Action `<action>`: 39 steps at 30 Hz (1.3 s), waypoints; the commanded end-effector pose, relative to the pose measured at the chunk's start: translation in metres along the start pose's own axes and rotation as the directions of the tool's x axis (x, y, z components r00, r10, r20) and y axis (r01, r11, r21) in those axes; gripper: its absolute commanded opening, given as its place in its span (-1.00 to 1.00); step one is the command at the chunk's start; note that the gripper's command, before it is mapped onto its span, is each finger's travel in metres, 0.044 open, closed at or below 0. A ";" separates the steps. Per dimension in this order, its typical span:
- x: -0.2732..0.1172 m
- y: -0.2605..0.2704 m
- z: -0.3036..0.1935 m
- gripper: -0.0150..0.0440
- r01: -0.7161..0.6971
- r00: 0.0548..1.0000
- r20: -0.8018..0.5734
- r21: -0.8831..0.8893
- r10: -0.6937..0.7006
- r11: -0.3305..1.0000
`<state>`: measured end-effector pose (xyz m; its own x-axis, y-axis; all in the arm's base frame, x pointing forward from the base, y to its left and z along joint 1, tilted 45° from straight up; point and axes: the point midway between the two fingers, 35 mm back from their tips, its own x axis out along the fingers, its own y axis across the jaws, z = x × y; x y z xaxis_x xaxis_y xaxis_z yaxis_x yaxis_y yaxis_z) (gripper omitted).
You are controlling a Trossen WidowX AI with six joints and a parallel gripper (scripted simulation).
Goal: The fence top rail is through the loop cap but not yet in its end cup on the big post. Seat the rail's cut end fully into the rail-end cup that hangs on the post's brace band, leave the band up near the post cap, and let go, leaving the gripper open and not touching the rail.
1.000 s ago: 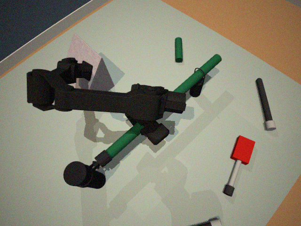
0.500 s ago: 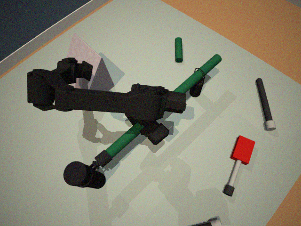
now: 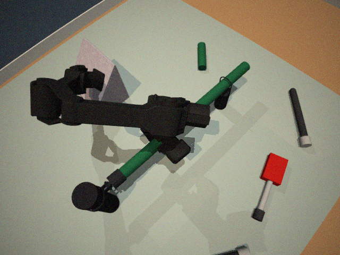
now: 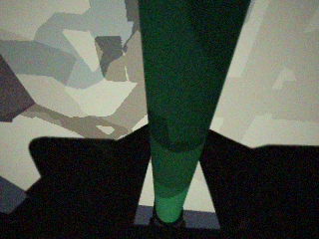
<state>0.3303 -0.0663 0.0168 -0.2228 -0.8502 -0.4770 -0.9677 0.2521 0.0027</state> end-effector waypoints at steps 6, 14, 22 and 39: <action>-0.003 -0.002 -0.003 -0.49 0.010 1.000 -0.010 0.000 -0.010 1.000; -0.004 -0.002 -0.003 -0.49 0.010 1.000 -0.013 -0.001 -0.010 1.000; -0.005 -0.002 -0.003 -0.49 0.010 1.000 -0.014 -0.002 -0.010 1.000; -0.001 -0.001 -0.003 -0.49 -0.007 1.000 -0.008 -0.002 0.007 1.000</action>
<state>0.3305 -0.0671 0.0196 -0.2352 -0.8497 -0.4720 -0.9651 0.2615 0.0101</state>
